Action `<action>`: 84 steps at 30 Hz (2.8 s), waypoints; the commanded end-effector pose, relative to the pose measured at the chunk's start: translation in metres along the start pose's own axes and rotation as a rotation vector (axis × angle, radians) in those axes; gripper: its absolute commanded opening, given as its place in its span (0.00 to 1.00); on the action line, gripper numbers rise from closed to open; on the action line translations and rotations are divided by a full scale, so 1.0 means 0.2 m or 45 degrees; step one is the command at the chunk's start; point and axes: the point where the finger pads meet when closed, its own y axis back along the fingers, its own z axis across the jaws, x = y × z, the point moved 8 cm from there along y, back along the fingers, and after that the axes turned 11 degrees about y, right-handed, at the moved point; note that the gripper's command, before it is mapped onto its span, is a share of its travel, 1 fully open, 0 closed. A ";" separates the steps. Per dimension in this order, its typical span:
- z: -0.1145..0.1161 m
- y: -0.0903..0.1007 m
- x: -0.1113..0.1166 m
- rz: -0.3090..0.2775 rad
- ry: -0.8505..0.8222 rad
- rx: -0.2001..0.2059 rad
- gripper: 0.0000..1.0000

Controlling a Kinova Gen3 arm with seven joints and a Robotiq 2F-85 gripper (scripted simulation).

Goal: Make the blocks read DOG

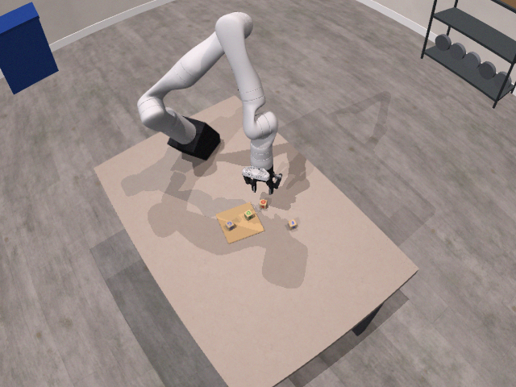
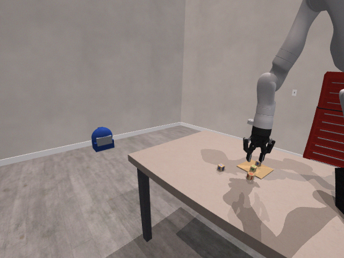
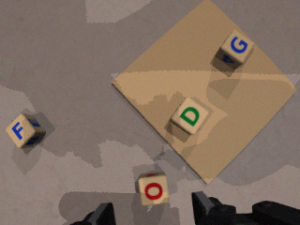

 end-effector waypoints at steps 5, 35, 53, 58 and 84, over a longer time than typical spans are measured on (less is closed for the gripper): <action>0.00 0.00 0.00 0.000 0.000 0.002 0.46; 0.00 -0.01 0.00 -0.001 0.000 0.000 0.46; 0.00 -0.10 0.00 -0.001 -0.001 -0.001 0.46; 0.00 -0.12 0.00 -0.001 -0.001 -0.001 0.46; 0.00 -0.25 0.00 -0.001 -0.001 -0.001 0.46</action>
